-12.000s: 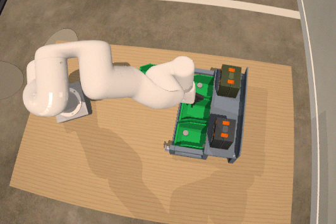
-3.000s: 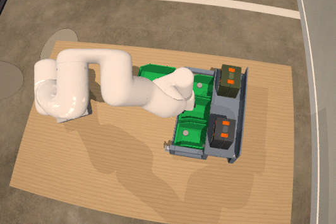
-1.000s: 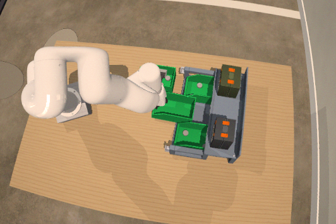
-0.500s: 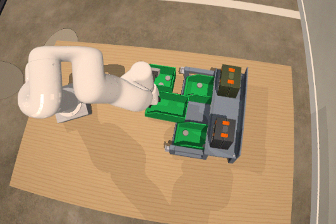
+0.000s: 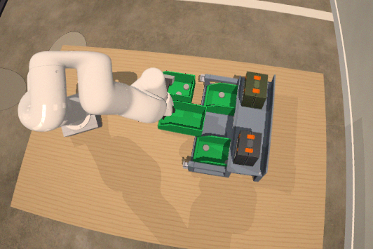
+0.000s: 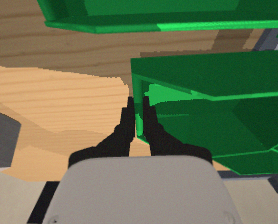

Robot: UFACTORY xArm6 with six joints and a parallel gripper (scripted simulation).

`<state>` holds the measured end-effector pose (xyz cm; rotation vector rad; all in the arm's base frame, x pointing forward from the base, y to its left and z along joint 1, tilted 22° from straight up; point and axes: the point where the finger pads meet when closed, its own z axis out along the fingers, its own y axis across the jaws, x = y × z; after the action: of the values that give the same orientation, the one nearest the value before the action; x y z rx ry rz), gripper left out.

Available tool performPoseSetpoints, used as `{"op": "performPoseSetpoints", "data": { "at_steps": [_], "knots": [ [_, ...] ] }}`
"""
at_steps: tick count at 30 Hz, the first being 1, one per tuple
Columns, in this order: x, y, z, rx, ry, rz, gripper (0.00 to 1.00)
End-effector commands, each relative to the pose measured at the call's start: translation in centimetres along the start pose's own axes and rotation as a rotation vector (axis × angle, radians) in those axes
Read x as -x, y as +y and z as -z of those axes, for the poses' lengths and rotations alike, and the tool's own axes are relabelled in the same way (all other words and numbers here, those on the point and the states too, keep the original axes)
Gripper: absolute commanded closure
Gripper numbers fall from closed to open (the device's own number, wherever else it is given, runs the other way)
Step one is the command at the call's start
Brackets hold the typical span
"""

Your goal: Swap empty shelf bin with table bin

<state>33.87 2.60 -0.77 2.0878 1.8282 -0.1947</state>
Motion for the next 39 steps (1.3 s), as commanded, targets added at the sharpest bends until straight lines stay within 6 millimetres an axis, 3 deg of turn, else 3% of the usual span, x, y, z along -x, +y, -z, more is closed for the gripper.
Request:
{"op": "performPoseSetpoints", "data": {
  "at_steps": [1,28,39],
  "knots": [
    [0.0,0.0,0.1,0.003,0.001,0.000,1.00],
    [0.0,-0.4,0.1,0.003,0.001,0.000,1.00],
    [0.0,-1.9,0.1,0.003,0.001,0.000,1.00]
  ]
}}
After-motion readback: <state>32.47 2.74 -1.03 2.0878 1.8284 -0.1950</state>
